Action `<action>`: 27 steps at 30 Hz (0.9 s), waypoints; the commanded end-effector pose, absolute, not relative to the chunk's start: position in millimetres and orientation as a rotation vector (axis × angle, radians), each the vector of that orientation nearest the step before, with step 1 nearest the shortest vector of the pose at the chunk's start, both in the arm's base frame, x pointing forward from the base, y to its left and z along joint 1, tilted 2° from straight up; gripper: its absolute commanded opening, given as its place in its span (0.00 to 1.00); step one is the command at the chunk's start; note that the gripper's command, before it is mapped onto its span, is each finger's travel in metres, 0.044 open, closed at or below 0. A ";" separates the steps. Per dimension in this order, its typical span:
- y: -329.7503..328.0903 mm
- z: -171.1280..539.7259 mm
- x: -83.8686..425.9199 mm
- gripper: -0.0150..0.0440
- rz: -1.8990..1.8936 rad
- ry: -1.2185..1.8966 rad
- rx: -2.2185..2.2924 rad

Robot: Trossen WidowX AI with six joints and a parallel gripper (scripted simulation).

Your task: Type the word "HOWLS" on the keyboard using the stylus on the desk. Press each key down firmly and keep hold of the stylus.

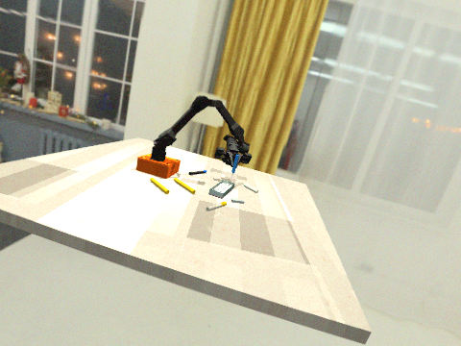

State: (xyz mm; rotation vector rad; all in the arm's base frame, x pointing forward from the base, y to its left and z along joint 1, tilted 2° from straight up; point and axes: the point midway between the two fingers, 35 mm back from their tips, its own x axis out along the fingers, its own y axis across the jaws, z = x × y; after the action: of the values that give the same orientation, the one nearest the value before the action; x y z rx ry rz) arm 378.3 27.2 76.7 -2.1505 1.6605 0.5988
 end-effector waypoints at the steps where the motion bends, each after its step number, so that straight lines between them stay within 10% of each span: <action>1: 27.2 77.4 378.6 0.25 0.597 1.659 -2.159; 21: 28.9 43.5 378.9 0.25 0.597 1.659 -2.159; 27: 29.1 40.3 378.1 0.39 0.598 1.659 -2.159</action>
State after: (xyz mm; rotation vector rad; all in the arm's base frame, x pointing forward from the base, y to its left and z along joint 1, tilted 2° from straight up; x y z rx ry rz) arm 378.5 29.3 42.1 -2.1583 1.6573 0.6025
